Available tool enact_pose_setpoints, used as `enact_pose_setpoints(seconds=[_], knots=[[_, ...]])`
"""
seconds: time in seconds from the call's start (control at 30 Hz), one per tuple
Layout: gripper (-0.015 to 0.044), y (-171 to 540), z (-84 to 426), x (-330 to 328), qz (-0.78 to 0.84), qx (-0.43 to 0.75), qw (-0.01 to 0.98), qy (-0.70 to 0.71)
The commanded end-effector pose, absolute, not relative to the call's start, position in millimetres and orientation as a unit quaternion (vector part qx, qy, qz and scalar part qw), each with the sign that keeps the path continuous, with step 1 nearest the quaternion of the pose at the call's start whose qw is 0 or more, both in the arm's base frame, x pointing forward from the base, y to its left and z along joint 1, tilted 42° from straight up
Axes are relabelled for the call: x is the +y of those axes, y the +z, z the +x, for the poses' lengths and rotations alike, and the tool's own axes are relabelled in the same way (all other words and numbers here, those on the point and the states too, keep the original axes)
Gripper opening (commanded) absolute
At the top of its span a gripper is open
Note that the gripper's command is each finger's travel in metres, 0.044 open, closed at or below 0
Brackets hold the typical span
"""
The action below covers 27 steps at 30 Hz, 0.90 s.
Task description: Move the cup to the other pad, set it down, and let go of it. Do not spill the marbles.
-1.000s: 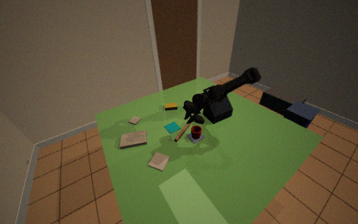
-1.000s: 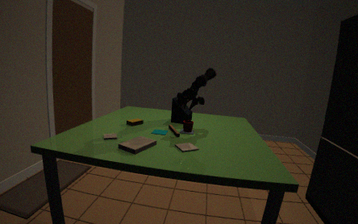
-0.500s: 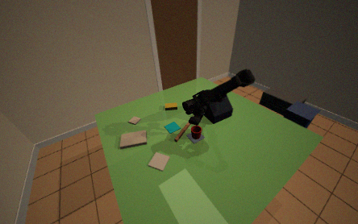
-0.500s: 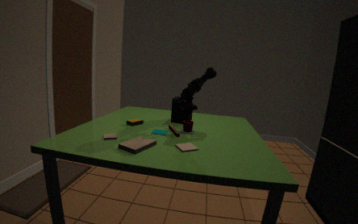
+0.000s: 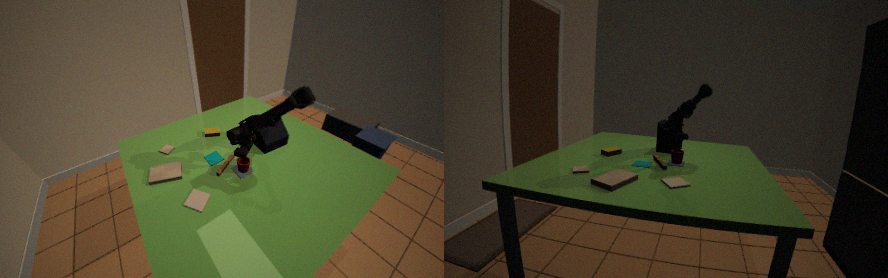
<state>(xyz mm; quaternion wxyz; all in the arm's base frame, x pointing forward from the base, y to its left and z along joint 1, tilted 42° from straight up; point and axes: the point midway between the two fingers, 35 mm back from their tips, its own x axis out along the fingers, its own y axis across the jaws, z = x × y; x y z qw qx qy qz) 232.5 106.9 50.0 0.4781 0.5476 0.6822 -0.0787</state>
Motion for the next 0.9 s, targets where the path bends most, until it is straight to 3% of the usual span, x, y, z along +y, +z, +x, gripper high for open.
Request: enact_pose_setpoints(seconds=[0.0,0.87], knots=[[0.0148,43,232,110,0.548,0.684,0.474,-0.084],[0.0148,14,231,139,0.549,0.684,0.472,-0.082]])
